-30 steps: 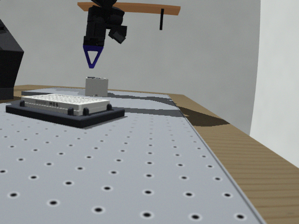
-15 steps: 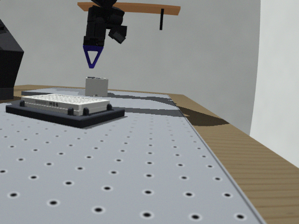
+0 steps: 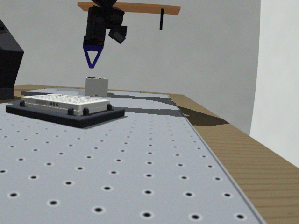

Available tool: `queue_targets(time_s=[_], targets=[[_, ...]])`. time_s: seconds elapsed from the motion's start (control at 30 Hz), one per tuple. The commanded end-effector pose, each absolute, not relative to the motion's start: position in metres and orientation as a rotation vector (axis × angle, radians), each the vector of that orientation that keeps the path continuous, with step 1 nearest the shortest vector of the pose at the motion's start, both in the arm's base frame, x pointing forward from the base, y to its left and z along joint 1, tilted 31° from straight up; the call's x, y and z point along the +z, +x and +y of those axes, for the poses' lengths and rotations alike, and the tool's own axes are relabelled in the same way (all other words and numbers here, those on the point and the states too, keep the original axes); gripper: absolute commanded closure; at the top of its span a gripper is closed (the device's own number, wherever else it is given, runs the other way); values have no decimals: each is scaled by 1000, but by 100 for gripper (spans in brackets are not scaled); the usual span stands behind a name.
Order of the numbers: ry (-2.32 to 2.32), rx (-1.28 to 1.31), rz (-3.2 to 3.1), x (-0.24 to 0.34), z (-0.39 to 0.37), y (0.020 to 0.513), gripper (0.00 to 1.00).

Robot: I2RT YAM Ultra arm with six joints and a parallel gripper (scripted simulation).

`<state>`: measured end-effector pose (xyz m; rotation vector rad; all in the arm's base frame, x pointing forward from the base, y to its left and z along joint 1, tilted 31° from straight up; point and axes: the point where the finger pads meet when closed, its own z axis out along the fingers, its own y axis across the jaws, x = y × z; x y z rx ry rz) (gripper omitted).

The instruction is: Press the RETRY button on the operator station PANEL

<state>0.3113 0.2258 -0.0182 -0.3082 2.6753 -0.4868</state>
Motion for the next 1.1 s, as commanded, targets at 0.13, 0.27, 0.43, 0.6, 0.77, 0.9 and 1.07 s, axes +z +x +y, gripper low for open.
queue_targets(time_s=[0.13, 0.27, 0.43, 0.6, 0.77, 0.9, 1.07], targets=[[-307, -441, 2644, 19, 254, 300, 100], [-307, -440, 2645, 33, 264, 290, 100], [-311, -488, 2666, 22, 256, 288, 100], [-323, -490, 2667, 21, 258, 285, 100], [-314, -469, 2664, 23, 258, 288, 100], [-314, -469, 2664, 23, 258, 288, 100], [-314, -469, 2664, 23, 258, 288, 100]])
